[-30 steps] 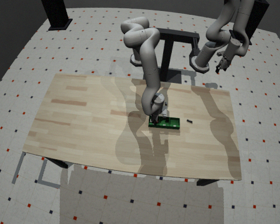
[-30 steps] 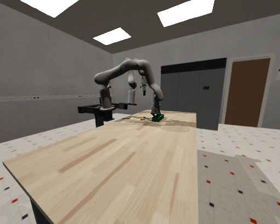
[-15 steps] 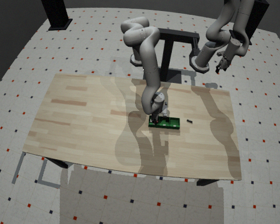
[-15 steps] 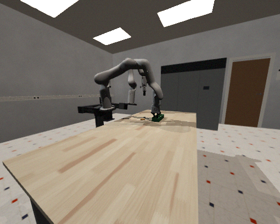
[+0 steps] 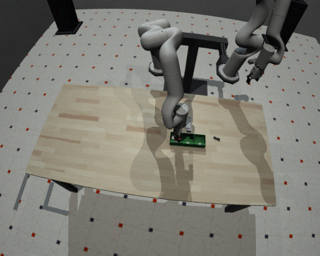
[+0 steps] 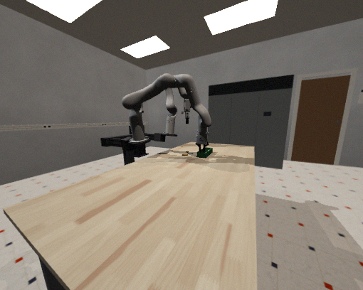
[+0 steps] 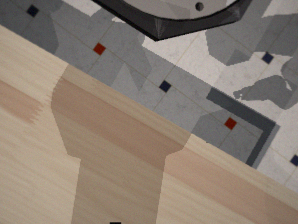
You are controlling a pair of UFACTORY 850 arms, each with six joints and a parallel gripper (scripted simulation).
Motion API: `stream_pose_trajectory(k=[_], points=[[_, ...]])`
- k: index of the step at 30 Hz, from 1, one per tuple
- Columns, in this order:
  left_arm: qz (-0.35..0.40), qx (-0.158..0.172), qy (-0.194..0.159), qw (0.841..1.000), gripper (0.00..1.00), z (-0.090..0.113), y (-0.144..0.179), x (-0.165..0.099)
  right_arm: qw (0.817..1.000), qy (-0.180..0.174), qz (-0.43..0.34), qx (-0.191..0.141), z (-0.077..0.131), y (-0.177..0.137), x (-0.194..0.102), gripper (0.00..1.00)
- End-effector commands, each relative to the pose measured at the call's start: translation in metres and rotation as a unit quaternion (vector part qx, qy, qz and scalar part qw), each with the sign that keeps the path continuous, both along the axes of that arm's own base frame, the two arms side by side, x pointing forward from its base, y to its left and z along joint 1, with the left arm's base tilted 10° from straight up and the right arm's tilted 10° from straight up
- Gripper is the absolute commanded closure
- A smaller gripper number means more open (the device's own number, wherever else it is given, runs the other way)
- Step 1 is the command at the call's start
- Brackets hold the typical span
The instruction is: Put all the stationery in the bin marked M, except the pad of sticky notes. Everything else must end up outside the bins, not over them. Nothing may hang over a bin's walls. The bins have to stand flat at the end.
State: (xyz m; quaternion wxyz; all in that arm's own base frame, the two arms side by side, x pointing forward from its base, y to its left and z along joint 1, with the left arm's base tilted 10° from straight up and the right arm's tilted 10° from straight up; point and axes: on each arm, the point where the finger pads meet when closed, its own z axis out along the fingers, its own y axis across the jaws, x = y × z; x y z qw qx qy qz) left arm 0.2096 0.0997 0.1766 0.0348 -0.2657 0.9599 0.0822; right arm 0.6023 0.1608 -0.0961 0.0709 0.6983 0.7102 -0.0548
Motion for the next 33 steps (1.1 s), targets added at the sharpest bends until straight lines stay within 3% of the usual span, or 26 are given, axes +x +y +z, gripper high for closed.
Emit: stream_pose_trajectory(k=[1,11,14,16,20,31,33], points=[[0.0,0.0,-0.001,1.0,0.0,0.0,0.0,0.001,1.0,-0.001,0.0,0.0,0.014,0.003,0.001,0.7],[0.0,0.0,-0.001,1.0,0.0,0.0,0.0,0.001,1.0,-0.001,0.0,0.0,0.021,0.004,0.0,0.7],[0.0,0.0,-0.001,1.0,0.0,0.0,0.0,0.001,0.997,0.012,0.074,-0.001,0.019,0.015,-0.022,0.7],[0.0,0.0,-0.001,1.0,0.0,0.0,0.0,0.001,0.997,0.012,0.074,-0.001,0.019,0.015,-0.022,0.7],[0.0,0.0,-0.001,1.0,0.0,0.0,0.0,0.001,0.989,0.026,0.146,-0.004,0.017,0.029,-0.052,0.7],[0.0,0.0,-0.001,1.0,0.0,0.0,0.0,0.001,0.951,0.057,0.302,-0.008,0.009,0.068,-0.135,0.7],[0.0,0.0,-0.001,1.0,0.0,0.0,0.0,0.001,0.951,0.057,0.302,-0.008,0.009,0.068,-0.135,0.7]])
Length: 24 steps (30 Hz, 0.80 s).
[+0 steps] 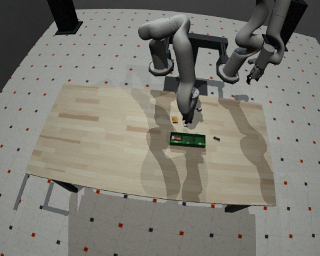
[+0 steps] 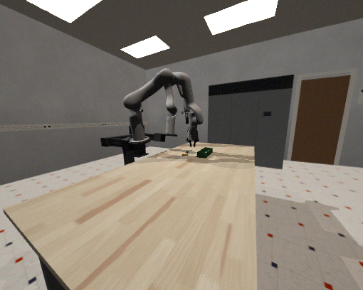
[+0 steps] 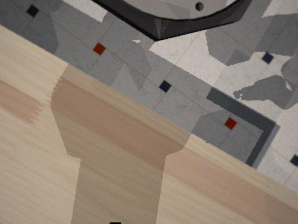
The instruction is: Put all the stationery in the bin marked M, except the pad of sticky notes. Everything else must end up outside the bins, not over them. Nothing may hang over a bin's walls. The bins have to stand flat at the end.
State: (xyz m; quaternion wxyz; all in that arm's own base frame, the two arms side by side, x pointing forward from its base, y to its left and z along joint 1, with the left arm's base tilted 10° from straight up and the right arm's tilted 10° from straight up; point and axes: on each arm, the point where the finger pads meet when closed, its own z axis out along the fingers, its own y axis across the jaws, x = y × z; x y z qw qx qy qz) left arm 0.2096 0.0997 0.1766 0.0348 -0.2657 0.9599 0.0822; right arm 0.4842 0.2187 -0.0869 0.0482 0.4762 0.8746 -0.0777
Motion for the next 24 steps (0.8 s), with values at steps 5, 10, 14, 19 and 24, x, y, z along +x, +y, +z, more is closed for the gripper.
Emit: stream_pose_trajectory(k=[5,10,14,19,24], points=[[0.0,0.0,-0.001,1.0,0.0,0.0,0.0,0.001,0.992,0.021,0.128,-0.001,-0.003,0.028,-0.054,0.7],[0.0,0.0,-0.001,1.0,0.0,0.0,0.0,0.001,0.979,0.036,0.202,-0.002,-0.005,0.039,-0.076,0.7],[0.0,0.0,-0.001,1.0,0.0,0.0,0.0,0.001,0.965,0.046,0.259,-0.003,-0.005,0.039,-0.076,0.7],[0.0,0.0,-0.001,1.0,0.0,0.0,0.0,0.001,0.944,0.054,0.324,-0.005,-0.005,0.039,-0.077,0.7],[0.0,0.0,-0.001,1.0,0.0,0.0,0.0,0.001,0.92,0.063,0.387,-0.007,-0.005,0.039,-0.077,0.7]])
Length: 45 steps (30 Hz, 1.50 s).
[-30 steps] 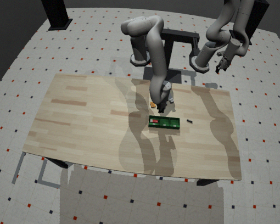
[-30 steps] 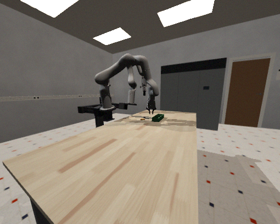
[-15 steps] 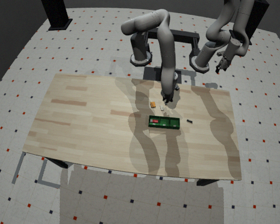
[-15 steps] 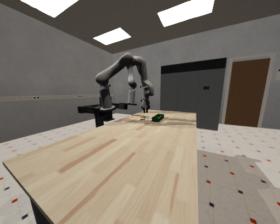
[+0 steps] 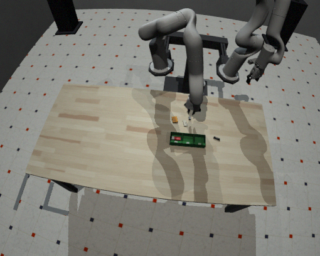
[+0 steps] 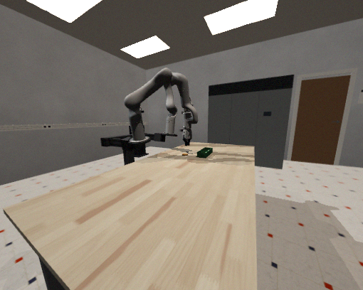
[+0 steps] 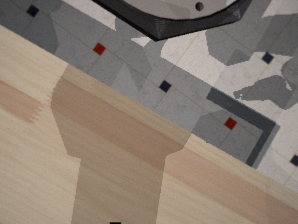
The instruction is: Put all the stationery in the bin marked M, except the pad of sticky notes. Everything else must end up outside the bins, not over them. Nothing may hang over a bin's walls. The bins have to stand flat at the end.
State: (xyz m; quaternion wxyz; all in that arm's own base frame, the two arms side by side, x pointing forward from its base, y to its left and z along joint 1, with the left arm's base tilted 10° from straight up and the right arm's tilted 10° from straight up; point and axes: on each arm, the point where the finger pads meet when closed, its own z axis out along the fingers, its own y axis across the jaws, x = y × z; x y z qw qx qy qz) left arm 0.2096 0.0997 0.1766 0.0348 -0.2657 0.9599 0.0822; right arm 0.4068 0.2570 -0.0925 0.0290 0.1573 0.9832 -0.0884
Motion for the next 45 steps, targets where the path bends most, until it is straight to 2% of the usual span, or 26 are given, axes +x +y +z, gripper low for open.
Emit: stream_pose_trajectory(k=[1,8,11,45], points=[[0.0,0.0,-0.001,1.0,0.0,0.0003,0.0001,0.0005,0.997,0.014,0.077,0.0,0.0005,0.0006,0.0006,0.7],[0.0,0.0,-0.001,1.0,0.0,0.0003,0.0001,0.0005,0.984,0.033,0.175,-0.001,0.0006,0.0005,0.001,0.7],[0.0,0.0,-0.001,1.0,0.0,0.0003,0.0001,0.0005,0.983,0.035,0.182,-0.001,0.0006,0.0004,0.001,0.7],[0.0,0.0,-0.001,1.0,0.0,0.0003,0.0001,0.0005,0.983,0.035,0.182,-0.001,-0.0033,-0.0002,0.0013,0.7]])
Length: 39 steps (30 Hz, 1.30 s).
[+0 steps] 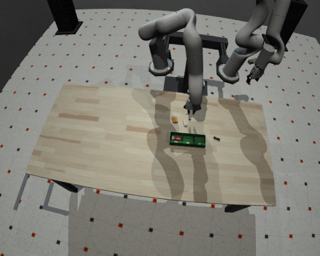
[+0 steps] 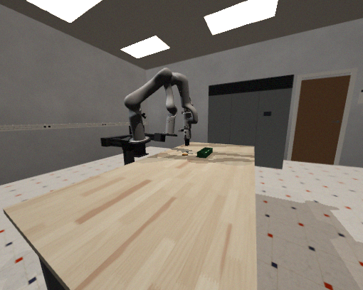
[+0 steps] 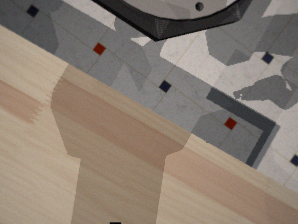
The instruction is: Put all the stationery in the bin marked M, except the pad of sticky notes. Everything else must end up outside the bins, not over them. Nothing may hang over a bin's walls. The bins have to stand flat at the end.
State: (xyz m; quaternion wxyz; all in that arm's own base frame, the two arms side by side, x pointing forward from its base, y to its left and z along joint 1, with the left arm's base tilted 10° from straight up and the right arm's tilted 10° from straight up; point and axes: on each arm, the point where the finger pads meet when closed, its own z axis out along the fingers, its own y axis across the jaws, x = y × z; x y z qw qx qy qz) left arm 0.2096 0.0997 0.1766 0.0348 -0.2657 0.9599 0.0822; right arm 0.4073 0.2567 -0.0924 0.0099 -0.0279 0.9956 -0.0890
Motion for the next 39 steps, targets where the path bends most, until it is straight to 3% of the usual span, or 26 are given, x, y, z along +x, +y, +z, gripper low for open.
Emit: stream_pose_trajectory(k=[1,14,39], points=[[0.0,0.0,-0.001,1.0,0.0,0.0,0.0,0.001,1.0,0.0,0.0,0.0,-0.007,-0.001,0.001,0.7],[0.0,0.0,-0.001,1.0,0.0,0.0,0.0,0.001,1.0,0.0,0.0,0.0,-0.057,-0.01,0.003,0.7],[0.0,0.0,-0.001,1.0,0.0,0.0,0.0,0.001,1.0,0.0,0.0,0.0,-0.069,-0.012,0.002,0.7]])
